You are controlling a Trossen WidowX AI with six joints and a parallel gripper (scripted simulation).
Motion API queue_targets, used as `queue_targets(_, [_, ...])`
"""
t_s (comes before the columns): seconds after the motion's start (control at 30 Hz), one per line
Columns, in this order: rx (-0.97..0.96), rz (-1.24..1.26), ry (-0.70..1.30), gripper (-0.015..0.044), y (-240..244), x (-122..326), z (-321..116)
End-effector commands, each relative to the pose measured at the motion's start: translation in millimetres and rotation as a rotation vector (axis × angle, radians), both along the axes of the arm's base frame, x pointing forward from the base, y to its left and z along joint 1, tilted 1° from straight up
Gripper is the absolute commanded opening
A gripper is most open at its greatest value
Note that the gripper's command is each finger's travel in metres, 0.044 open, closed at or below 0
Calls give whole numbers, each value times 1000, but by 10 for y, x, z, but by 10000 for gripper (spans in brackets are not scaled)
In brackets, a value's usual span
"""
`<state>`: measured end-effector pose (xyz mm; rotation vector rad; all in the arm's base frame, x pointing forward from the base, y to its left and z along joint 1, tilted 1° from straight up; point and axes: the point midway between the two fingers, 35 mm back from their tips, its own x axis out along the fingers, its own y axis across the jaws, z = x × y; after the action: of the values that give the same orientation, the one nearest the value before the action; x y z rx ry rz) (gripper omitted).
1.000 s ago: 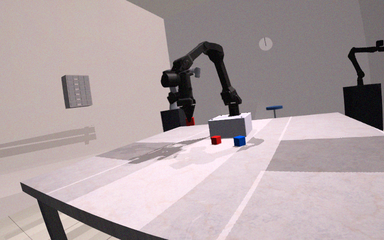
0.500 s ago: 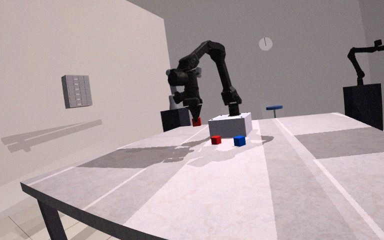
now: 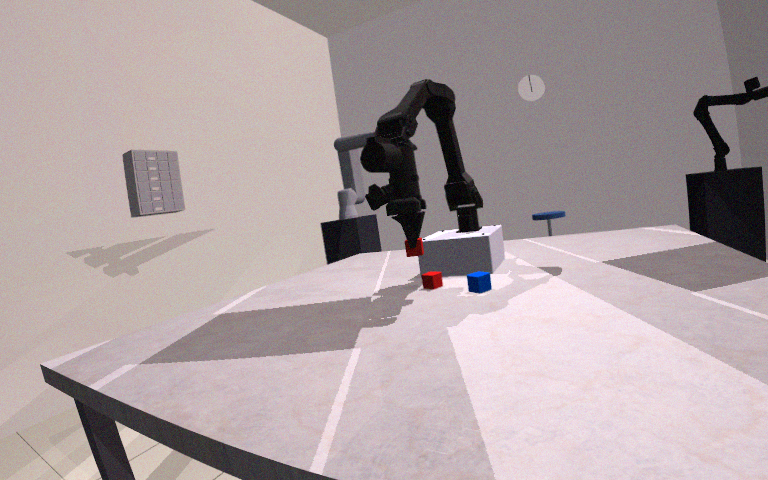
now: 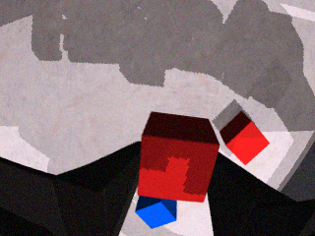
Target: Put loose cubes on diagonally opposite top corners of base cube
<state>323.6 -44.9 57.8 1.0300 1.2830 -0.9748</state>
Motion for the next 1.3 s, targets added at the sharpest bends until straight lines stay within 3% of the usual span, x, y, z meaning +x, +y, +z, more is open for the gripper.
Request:
queue_targets(0.0, [1, -14, 4, 105, 147, -20, -46])
queue_targets(0.97, [15, -110, 6, 105, 1010, -225, -257])
queue_targets(1.27, [16, -115, 7, 105, 1051, -242, -268])
